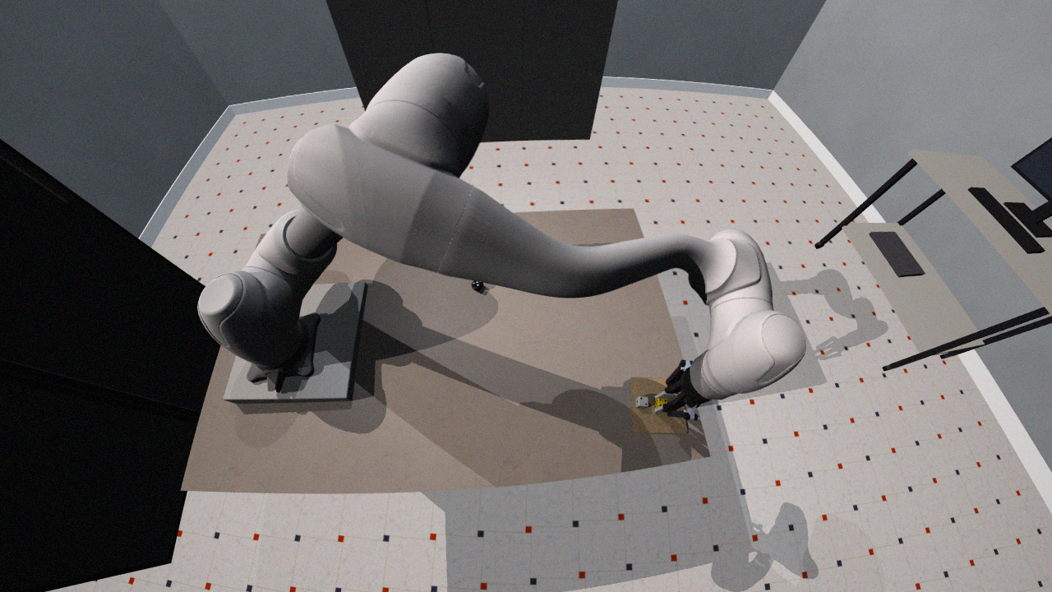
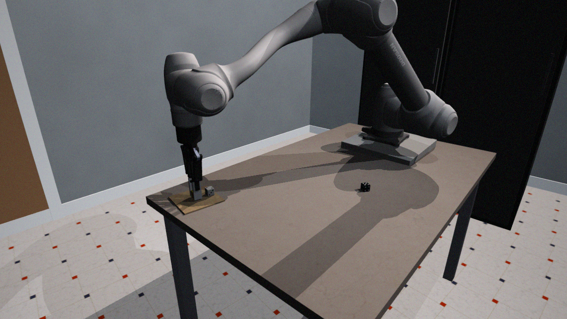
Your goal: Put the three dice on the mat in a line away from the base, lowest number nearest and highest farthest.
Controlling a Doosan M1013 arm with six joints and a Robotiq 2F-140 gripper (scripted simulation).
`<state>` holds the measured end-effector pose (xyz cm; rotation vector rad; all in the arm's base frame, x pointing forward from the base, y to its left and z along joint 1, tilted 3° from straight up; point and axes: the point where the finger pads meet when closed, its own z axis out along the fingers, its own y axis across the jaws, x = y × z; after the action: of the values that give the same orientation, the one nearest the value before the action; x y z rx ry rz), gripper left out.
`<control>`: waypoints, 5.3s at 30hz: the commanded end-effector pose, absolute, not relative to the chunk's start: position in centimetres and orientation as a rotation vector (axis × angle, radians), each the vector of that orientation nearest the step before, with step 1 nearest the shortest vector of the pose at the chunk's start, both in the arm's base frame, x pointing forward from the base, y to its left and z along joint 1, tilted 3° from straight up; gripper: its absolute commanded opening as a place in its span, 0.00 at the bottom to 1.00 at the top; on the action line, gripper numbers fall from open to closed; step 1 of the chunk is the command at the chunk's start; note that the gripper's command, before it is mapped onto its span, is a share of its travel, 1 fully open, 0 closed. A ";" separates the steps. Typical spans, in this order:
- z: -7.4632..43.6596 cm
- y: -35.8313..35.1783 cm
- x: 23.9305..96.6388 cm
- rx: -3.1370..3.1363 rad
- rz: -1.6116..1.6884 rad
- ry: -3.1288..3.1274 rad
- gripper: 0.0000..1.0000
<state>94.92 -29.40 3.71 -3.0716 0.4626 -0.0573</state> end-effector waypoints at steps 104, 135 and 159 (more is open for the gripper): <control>3.6 -29.4 95.0 -3.071 -0.060 0.463 0.21; 3.6 -29.4 95.0 -3.071 -0.060 0.463 0.32; 7.1 -29.5 94.9 -3.071 -0.060 0.463 0.32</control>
<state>94.89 -29.41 5.94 -3.0716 0.4623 -0.0586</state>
